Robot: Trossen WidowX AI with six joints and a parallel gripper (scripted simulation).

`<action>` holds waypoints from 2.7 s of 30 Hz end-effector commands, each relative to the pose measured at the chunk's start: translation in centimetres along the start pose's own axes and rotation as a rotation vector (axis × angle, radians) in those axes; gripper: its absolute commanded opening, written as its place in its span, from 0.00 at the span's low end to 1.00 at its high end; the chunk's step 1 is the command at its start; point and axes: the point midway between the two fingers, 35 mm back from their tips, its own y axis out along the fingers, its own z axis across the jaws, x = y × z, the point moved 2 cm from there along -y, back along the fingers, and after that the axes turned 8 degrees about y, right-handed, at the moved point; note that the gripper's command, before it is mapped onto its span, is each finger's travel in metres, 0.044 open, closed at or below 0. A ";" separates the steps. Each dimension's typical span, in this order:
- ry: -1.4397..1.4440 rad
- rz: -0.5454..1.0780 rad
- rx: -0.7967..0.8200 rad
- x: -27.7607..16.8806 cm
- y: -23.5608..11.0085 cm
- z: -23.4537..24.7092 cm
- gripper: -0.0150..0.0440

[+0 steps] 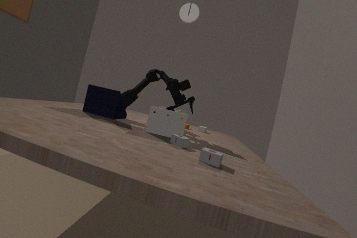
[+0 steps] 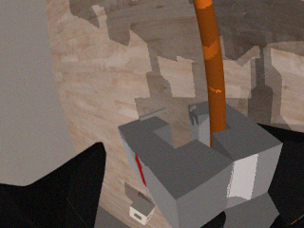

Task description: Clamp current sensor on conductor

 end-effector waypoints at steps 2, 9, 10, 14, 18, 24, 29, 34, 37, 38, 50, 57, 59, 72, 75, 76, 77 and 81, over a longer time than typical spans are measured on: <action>-0.041 0.006 0.005 -0.3 0.6 0.4 1.00; -0.041 0.006 0.005 -0.3 0.6 0.4 1.00; 0.000 0.000 0.000 0.0 0.0 0.0 0.99; 0.000 0.000 0.000 0.0 0.0 0.0 0.94; 0.000 0.000 0.000 0.0 0.0 0.0 0.90; 0.000 0.000 0.000 0.0 0.0 0.0 0.83; 0.000 0.000 0.000 0.0 0.0 0.0 0.77; 0.000 0.000 0.000 0.0 0.0 0.0 0.72; 0.000 0.000 0.000 0.0 0.0 0.0 0.68; 0.000 0.000 0.000 0.0 0.0 0.0 0.67; 0.000 0.000 0.000 0.0 0.0 0.0 0.25; 0.000 0.000 0.000 0.0 0.0 0.0 0.25; 0.000 0.000 0.000 0.0 0.0 0.0 0.25; 0.000 0.000 0.000 0.0 0.0 0.0 0.25; 0.000 0.000 0.000 0.0 0.0 0.0 0.25; 0.000 0.000 0.000 0.0 0.0 0.0 0.25; 0.000 0.000 0.000 0.0 0.0 0.0 0.25; 0.000 0.000 0.000 0.0 0.0 0.0 0.25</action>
